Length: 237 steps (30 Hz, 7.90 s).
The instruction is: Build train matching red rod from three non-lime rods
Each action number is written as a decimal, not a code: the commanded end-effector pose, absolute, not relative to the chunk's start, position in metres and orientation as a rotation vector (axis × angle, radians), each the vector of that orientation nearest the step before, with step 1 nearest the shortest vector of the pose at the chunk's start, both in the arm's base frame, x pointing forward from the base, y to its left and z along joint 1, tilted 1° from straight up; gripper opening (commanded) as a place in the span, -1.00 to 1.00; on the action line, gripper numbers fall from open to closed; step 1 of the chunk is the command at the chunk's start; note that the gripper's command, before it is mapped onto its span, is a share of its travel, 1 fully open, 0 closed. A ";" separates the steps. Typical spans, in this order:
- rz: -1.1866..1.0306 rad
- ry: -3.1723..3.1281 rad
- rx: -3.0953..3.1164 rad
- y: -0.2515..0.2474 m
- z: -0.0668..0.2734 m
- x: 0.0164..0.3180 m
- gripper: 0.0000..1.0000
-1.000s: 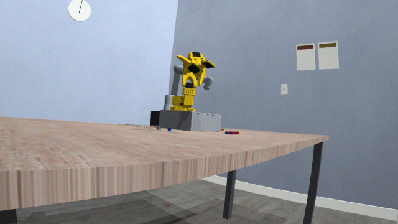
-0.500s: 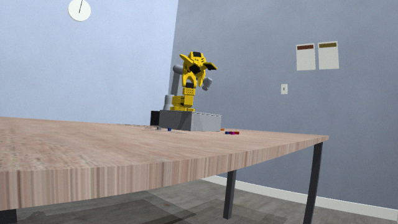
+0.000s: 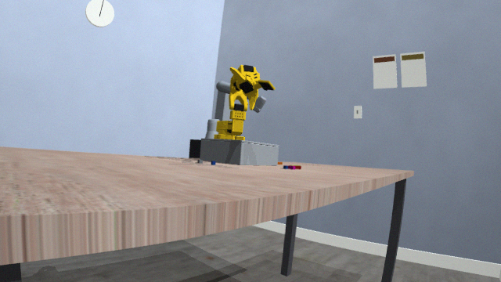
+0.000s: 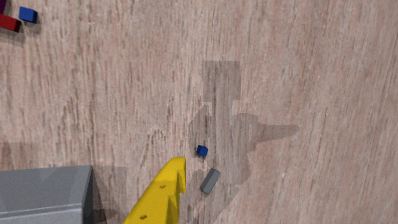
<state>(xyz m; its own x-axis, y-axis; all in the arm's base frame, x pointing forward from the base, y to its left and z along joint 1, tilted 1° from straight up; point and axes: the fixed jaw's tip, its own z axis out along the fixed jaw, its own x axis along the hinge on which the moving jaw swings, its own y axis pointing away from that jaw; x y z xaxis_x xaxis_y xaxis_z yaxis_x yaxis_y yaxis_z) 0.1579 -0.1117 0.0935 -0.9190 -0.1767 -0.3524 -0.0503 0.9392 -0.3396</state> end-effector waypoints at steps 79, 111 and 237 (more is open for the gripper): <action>-0.423 2.748 -0.862 -0.097 0.080 0.147 1.00; -0.431 2.720 -1.004 -0.097 0.079 0.146 1.00; -0.386 2.817 -1.058 -0.080 0.091 0.076 1.00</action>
<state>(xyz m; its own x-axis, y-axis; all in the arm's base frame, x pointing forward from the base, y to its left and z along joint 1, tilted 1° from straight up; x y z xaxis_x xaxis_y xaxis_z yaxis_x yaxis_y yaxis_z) 0.0794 -0.0819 0.0932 -0.7489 -0.6625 -0.0127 -0.6314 0.7194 -0.2895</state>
